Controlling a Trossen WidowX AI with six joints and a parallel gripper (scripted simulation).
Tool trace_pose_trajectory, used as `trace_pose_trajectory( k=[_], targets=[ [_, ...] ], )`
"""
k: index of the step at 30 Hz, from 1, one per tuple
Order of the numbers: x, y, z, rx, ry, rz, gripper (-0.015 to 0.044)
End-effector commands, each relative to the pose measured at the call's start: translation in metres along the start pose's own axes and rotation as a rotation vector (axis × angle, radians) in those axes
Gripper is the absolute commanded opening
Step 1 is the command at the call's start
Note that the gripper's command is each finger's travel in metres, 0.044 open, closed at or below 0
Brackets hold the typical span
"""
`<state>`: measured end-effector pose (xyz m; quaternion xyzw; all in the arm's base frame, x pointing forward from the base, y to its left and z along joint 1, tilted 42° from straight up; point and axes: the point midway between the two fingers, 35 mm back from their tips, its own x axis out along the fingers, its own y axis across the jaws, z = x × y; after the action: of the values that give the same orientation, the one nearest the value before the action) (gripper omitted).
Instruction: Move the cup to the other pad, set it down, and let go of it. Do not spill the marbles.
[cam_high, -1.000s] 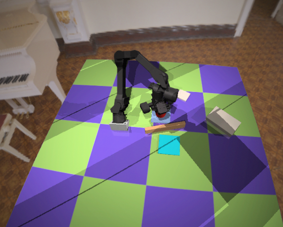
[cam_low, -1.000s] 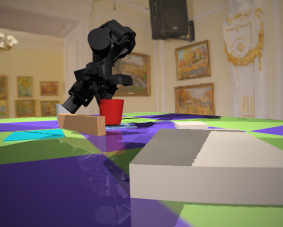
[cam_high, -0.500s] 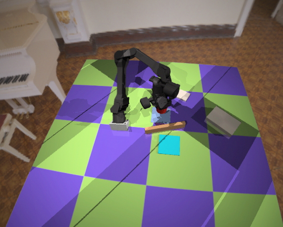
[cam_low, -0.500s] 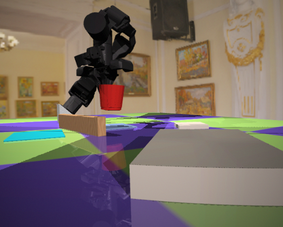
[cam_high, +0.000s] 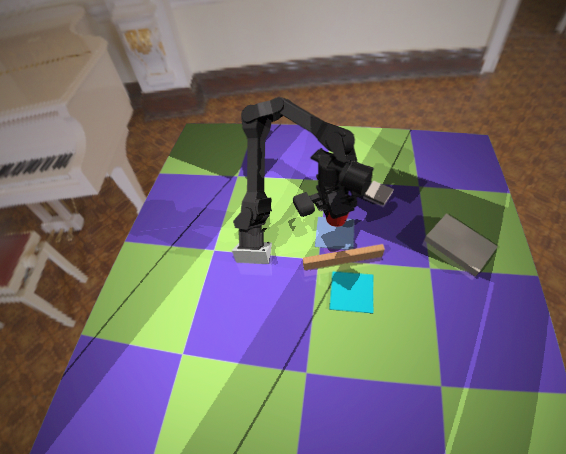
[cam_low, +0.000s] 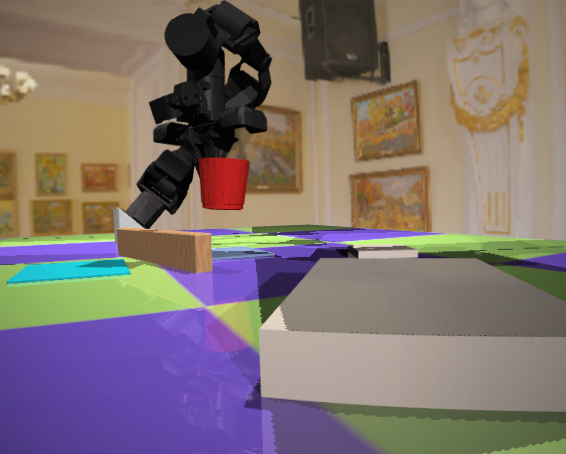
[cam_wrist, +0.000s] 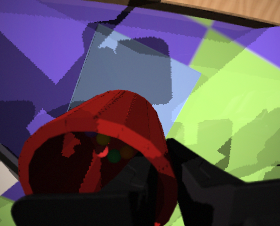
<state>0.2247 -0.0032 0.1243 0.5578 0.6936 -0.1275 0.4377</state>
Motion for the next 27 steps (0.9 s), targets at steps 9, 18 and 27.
trace_pose_trajectory(
  k=[9, 18, 27],
  targets=[
    [0.0, 0.0, 0.001, 0.0, -0.001, 0.0, 0.0],
    [-0.001, -0.004, 0.018, -0.001, -0.001, -0.002, 0.0],
    [-0.001, -0.008, 0.036, -0.002, -0.001, -0.004, 0.0]
  ],
)
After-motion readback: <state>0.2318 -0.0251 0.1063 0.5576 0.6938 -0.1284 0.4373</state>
